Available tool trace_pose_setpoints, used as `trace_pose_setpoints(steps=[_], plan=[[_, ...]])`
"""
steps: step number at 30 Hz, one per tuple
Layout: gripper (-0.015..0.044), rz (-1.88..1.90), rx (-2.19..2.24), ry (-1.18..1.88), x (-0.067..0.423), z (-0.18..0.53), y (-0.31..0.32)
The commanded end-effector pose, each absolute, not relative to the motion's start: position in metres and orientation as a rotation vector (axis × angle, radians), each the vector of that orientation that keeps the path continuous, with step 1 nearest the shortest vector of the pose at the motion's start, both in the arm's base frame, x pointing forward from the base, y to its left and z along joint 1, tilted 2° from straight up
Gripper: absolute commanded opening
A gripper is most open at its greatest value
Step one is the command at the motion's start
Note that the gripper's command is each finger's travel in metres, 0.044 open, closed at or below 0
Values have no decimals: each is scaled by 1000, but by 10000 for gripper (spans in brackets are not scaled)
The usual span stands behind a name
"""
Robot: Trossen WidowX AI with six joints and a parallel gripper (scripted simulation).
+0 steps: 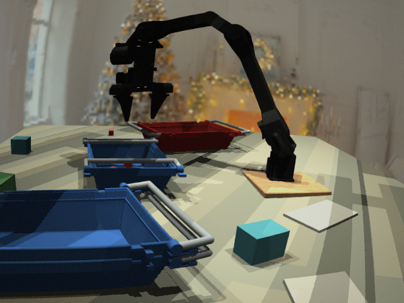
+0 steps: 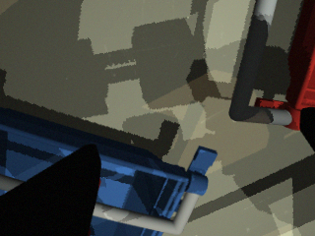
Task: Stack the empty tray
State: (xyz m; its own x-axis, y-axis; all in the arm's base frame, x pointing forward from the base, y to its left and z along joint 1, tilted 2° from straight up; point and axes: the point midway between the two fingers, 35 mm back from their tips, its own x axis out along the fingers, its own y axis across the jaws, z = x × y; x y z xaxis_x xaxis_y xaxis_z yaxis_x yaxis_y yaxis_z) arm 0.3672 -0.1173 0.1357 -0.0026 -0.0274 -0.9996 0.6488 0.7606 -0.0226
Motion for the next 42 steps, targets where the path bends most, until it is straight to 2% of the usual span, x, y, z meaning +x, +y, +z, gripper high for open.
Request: trace_pose_setpoints(steps=[1, 18, 33, 42], plan=[[440, -1042, 1005, 1284, 319, 141, -167], [440, -1901, 1887, 483, 202, 134, -226], [440, -1901, 1887, 483, 202, 132, -227], [440, -1901, 1887, 482, 205, 100, -231]])
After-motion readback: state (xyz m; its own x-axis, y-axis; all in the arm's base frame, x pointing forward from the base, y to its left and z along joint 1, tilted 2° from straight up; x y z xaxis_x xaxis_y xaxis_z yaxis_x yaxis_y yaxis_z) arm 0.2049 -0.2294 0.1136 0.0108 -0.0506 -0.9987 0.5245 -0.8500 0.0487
